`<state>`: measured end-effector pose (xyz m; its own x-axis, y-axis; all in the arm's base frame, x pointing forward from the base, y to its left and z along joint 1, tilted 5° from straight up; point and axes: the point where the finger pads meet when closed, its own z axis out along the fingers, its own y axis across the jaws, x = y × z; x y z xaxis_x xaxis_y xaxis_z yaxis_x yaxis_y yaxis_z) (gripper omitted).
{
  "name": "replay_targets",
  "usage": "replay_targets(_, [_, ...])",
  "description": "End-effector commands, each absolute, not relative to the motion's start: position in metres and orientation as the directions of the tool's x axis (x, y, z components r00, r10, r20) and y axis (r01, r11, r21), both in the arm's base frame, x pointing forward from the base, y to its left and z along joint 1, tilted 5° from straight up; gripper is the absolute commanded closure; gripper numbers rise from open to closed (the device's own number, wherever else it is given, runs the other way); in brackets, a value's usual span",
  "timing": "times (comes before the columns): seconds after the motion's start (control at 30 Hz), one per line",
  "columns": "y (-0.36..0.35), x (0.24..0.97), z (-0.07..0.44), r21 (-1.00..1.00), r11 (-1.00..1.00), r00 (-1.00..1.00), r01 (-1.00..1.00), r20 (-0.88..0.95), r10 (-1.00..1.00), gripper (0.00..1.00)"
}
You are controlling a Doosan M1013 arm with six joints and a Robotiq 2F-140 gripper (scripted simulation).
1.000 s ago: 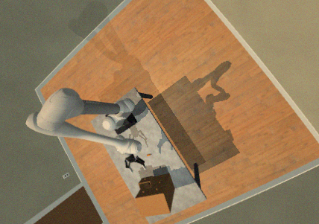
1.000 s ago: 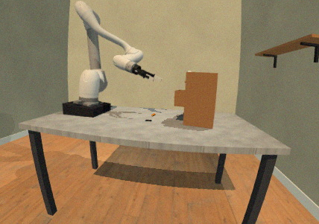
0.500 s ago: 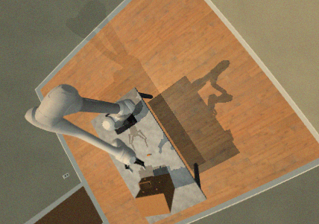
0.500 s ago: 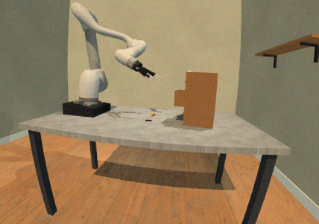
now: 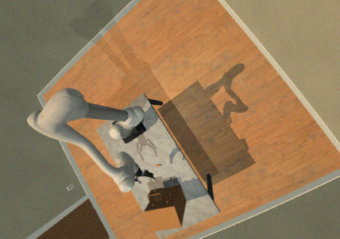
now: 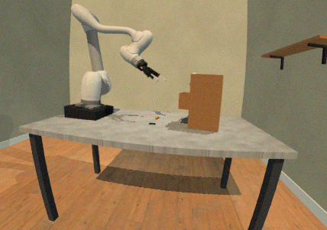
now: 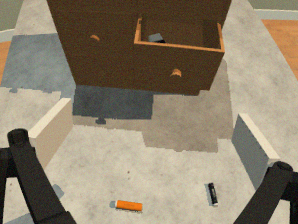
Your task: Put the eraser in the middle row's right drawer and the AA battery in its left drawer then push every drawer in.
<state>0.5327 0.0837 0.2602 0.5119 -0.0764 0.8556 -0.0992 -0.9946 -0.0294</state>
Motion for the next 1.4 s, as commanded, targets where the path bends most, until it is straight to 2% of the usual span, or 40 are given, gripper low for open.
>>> replay_targets(0.0, [0.083,0.534,0.265,-0.025,-0.993,0.563,-0.111,0.822,-0.084,0.00])
replay_targets(0.6, [0.083,0.533,0.271,-0.025,-0.994,0.713,-0.111,0.694,-0.097,0.00])
replay_targets(0.93, [0.083,0.532,0.281,-0.025,-0.994,0.881,-0.111,0.459,-0.110,0.00])
replay_targets(1.0, [0.083,0.532,0.281,-0.025,-0.994,0.881,-0.111,0.459,-0.110,0.00])
replay_targets(1.37, [0.083,0.532,0.289,-0.025,-0.994,0.972,-0.111,0.206,-0.113,0.00])
